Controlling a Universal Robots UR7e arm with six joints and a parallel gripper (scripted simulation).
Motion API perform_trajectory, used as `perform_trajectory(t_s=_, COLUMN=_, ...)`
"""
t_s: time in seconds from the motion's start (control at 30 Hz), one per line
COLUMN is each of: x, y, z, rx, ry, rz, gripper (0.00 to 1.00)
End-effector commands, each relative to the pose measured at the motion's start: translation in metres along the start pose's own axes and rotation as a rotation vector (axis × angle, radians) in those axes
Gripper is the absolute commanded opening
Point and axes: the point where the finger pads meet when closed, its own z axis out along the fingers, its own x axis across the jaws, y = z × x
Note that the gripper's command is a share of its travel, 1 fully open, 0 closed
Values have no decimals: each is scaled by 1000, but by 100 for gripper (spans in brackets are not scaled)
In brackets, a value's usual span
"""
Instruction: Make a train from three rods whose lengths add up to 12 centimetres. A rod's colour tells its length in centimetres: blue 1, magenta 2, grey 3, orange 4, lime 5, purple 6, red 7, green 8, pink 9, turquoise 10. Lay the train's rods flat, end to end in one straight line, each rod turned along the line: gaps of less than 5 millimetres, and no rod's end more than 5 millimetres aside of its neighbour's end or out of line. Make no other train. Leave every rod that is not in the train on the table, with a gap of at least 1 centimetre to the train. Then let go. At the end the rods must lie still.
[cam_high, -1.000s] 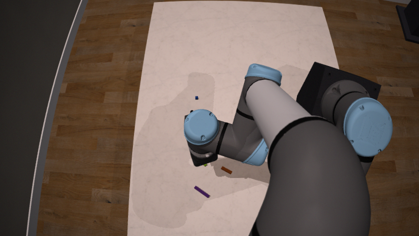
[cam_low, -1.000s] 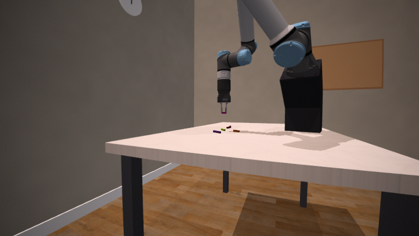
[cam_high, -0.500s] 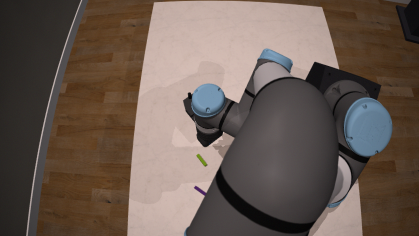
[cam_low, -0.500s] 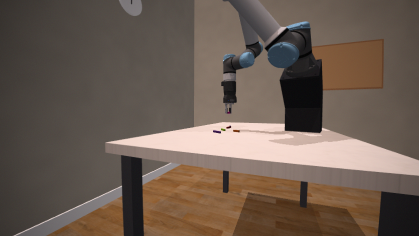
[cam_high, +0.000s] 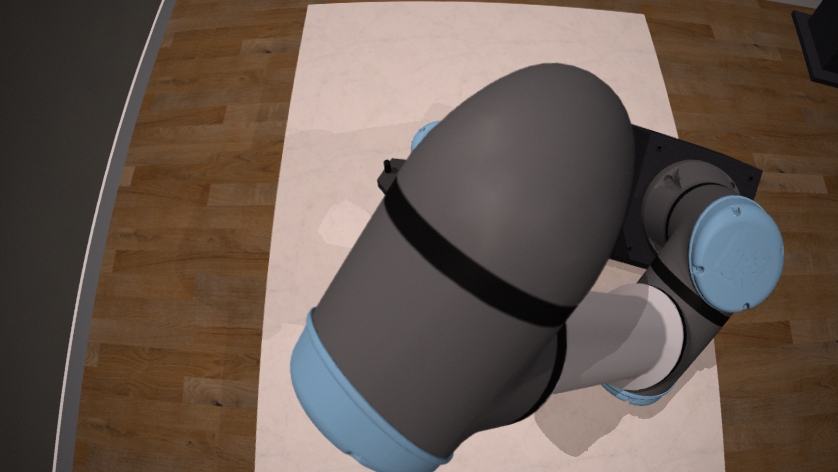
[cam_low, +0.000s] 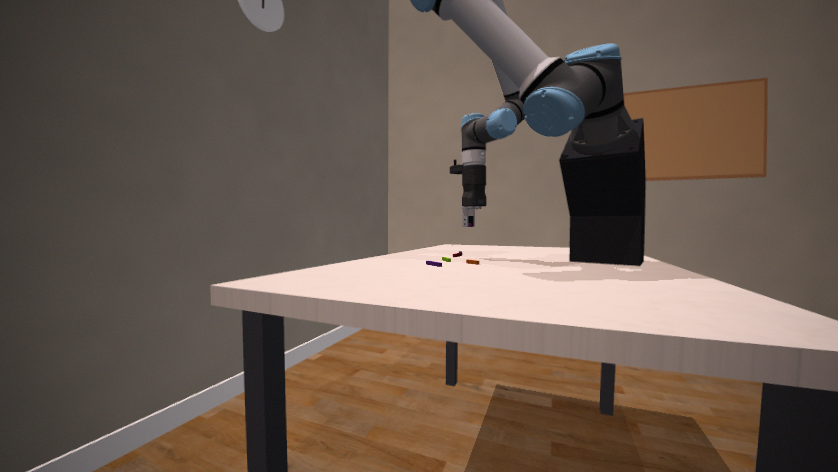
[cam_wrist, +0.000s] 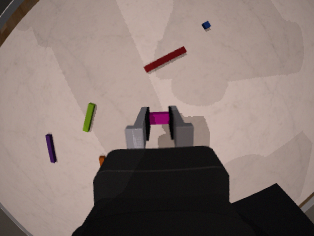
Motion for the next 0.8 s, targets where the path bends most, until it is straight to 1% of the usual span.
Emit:
perform_trajectory(t_s=0.0, x=15, y=1, z=0, rx=-1, ry=-5, rz=-109, gripper=40)
perform_trajectory(t_s=0.37, x=41, y=8, z=2, rx=-2, ry=-20, rz=-324, gripper=40)
perform_trajectory(t_s=0.77, x=51, y=13, z=2, rx=0, ry=-30, rz=-418, gripper=40)
